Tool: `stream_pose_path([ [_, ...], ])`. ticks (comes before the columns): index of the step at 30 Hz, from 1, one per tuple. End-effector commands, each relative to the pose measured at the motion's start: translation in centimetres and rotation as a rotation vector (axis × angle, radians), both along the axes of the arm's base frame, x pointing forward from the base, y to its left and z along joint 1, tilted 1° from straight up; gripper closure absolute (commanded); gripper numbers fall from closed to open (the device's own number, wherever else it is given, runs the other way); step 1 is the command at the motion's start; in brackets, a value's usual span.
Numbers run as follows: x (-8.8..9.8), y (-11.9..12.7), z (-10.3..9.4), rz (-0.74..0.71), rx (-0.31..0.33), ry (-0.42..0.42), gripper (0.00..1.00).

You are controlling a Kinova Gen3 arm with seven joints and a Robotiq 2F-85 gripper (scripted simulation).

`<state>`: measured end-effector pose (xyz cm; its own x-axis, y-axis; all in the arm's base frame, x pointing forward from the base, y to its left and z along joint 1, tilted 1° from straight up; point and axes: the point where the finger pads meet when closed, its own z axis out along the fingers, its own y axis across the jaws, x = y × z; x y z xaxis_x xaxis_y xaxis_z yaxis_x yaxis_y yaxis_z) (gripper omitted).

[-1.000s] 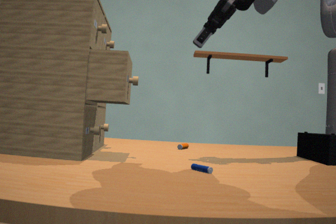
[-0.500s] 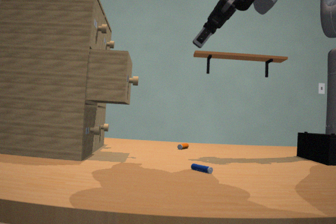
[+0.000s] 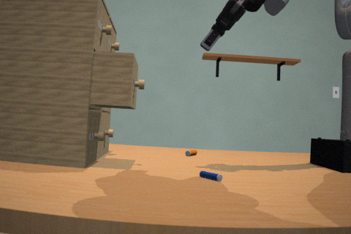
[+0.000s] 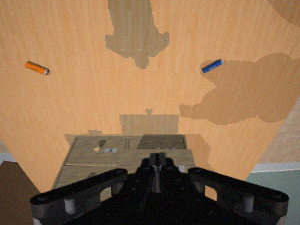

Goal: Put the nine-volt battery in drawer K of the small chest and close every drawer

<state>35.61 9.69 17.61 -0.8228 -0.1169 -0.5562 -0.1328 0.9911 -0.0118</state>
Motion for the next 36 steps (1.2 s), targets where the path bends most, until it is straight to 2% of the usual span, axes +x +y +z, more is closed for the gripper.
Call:
stream_pose_path([
  [1,0.1,0.0,-0.1,-0.001,-0.001,0.0,1.0],
  [36,1.5,0.1,-1.9,-0.001,-0.001,0.0,1.0],
])
